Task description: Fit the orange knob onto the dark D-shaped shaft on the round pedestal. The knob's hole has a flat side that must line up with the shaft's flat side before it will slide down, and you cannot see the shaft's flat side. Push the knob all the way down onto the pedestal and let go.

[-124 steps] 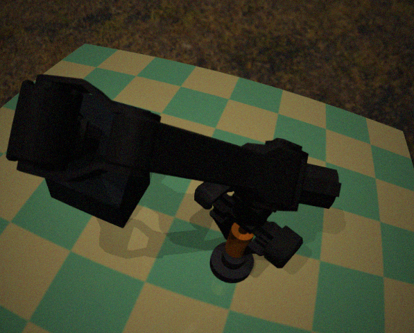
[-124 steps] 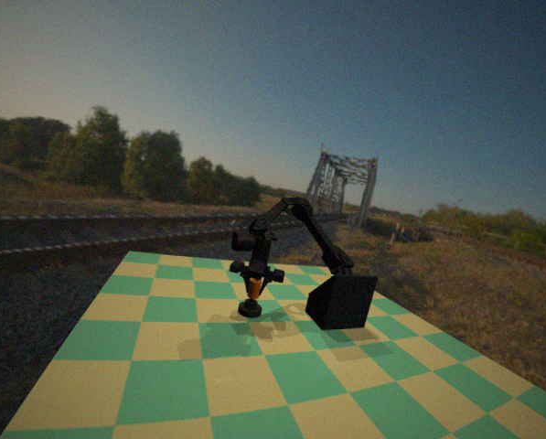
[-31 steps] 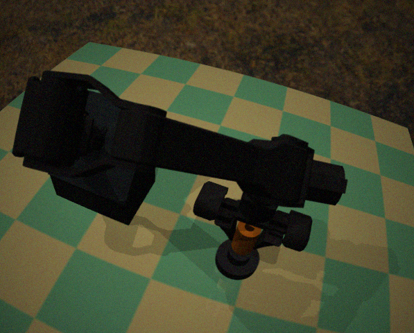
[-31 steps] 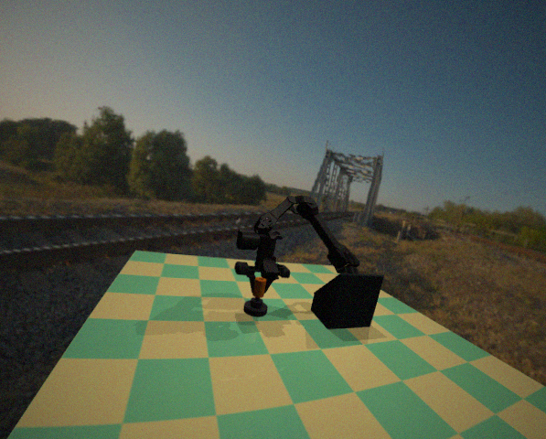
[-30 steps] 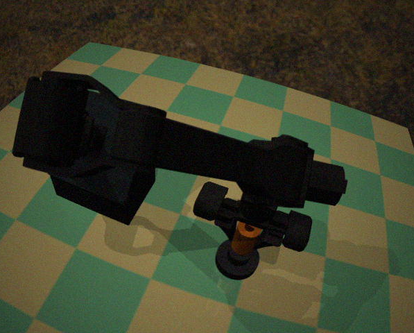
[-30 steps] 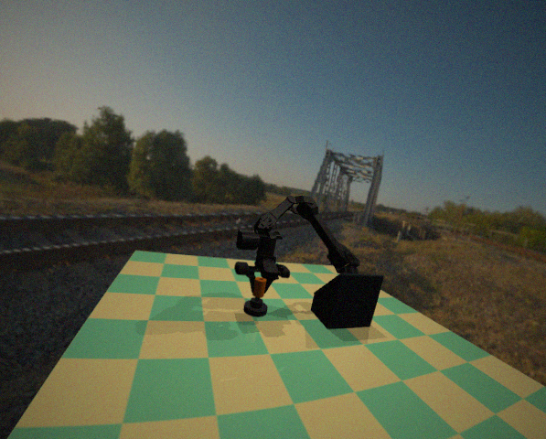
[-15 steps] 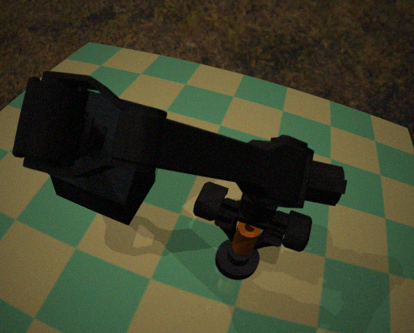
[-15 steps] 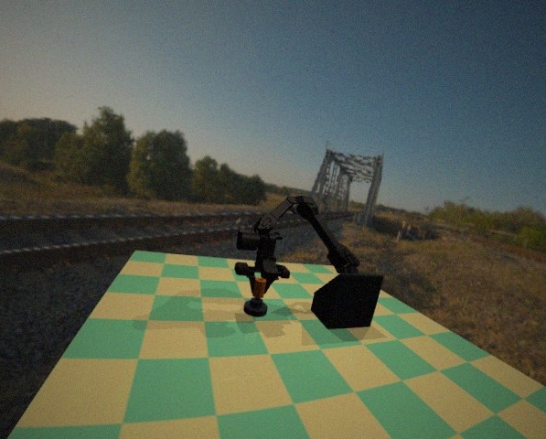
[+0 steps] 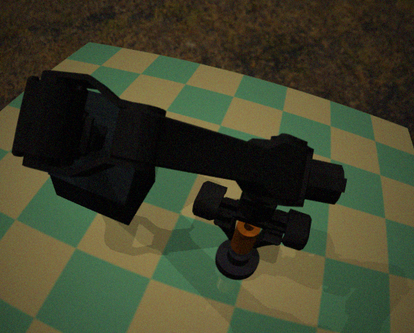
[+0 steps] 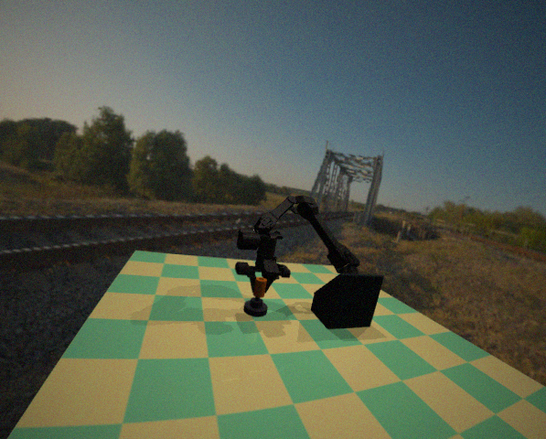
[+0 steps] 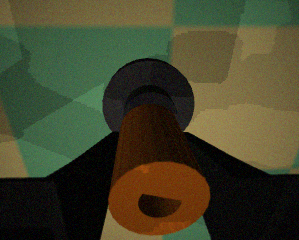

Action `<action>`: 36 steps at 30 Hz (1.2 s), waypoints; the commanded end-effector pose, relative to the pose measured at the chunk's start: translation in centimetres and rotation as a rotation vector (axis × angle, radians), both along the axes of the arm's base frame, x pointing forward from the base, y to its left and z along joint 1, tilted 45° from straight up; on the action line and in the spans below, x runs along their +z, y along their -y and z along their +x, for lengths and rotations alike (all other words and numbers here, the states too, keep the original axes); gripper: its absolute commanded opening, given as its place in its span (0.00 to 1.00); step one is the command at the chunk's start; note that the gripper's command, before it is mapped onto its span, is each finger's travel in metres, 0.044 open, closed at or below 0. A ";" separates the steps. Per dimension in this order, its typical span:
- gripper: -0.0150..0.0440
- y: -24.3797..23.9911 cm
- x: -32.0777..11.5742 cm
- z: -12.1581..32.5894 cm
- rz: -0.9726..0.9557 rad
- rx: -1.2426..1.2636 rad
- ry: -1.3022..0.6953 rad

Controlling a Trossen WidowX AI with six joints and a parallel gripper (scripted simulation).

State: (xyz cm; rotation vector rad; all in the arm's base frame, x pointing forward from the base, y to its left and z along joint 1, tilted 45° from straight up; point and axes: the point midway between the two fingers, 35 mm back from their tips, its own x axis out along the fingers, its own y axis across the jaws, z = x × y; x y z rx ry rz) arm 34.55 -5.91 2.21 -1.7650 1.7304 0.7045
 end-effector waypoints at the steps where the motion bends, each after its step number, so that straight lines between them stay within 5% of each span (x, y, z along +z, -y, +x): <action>1: 0.25 -0.1 0.2 0.1 0.000 0.049 -0.043; 36: 0.25 0.2 -0.3 0.2 -0.004 0.143 -0.137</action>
